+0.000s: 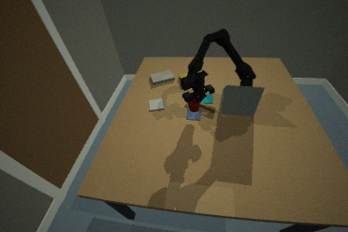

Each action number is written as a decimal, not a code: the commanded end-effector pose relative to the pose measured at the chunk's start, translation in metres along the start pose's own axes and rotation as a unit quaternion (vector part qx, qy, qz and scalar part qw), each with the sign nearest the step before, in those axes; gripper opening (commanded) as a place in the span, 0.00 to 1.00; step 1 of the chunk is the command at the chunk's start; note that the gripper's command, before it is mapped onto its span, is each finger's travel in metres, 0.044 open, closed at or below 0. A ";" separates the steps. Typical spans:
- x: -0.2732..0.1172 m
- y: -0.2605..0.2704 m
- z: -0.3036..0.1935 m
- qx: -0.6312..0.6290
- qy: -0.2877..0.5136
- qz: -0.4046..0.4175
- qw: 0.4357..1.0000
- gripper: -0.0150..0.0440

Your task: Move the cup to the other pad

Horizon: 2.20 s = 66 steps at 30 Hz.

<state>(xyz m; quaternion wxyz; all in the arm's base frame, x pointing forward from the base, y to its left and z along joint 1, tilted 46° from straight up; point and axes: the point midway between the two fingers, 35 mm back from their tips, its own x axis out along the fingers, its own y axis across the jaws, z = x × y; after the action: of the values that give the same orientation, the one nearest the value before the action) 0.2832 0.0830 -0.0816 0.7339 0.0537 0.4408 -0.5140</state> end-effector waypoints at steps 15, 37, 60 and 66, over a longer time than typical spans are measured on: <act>0.000 -0.005 0.003 0.000 0.000 0.000 1.000 0.25; -0.002 -0.039 0.026 0.001 0.002 -0.002 1.000 0.25; -0.004 -0.074 0.049 0.001 0.002 -0.003 1.000 0.25; -0.004 -0.083 0.055 0.001 0.002 -0.003 1.000 0.25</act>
<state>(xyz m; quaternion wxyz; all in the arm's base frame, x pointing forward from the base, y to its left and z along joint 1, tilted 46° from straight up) 0.2527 0.0233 -0.0182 0.7313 0.0587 0.4420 -0.5162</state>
